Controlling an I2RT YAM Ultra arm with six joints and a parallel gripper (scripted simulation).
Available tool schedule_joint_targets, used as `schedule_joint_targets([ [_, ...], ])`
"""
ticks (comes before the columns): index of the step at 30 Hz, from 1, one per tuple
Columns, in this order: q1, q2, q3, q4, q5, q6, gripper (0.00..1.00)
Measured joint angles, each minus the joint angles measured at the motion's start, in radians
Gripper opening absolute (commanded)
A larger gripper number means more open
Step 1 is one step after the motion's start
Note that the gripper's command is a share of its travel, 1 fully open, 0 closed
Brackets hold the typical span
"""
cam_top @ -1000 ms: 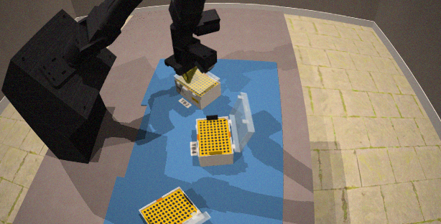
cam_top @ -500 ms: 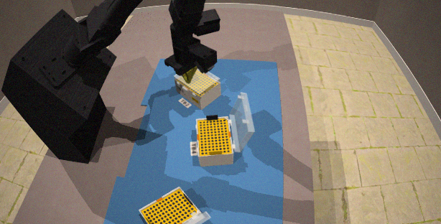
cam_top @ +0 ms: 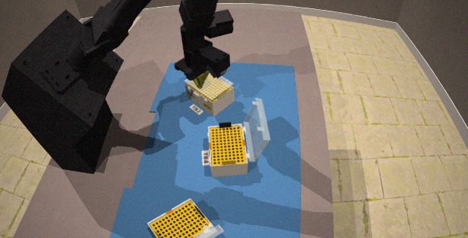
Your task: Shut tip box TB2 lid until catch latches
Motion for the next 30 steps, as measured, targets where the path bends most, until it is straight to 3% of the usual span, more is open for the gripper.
schedule_joint_targets([
  [9, 0.008, -0.028, -0.010, -0.018, -0.003, 0.013, 0.00],
  [30, 0.081, -0.165, -0.018, -0.163, 0.042, 0.071, 0.00],
])
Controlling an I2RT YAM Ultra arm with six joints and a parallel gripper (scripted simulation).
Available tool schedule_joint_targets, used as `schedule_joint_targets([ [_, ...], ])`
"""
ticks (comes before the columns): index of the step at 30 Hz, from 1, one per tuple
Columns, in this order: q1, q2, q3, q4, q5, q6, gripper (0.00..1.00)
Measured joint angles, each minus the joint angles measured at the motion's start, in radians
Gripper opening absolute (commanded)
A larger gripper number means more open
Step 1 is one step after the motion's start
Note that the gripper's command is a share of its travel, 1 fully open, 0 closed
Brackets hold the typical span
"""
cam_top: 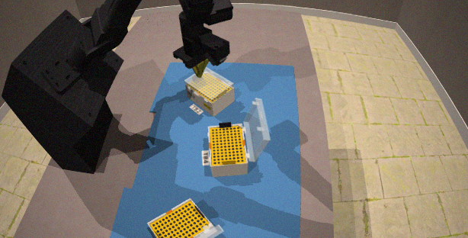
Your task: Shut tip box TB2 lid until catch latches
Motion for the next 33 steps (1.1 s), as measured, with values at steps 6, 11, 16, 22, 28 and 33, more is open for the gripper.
schedule_joint_targets([
  [6, 0.021, -0.032, 0.000, -0.044, 0.015, 0.019, 0.00],
  [11, 0.030, -0.045, 0.000, -0.071, 0.023, 0.029, 0.00],
  [16, 0.032, -0.049, 0.000, -0.080, 0.026, 0.032, 0.00],
  [22, 0.033, -0.049, 0.000, -0.082, 0.027, 0.033, 0.00],
  [28, 0.033, -0.049, 0.000, -0.082, 0.027, 0.033, 0.00],
  [33, 0.033, -0.049, 0.000, -0.082, 0.027, 0.033, 0.00],
])
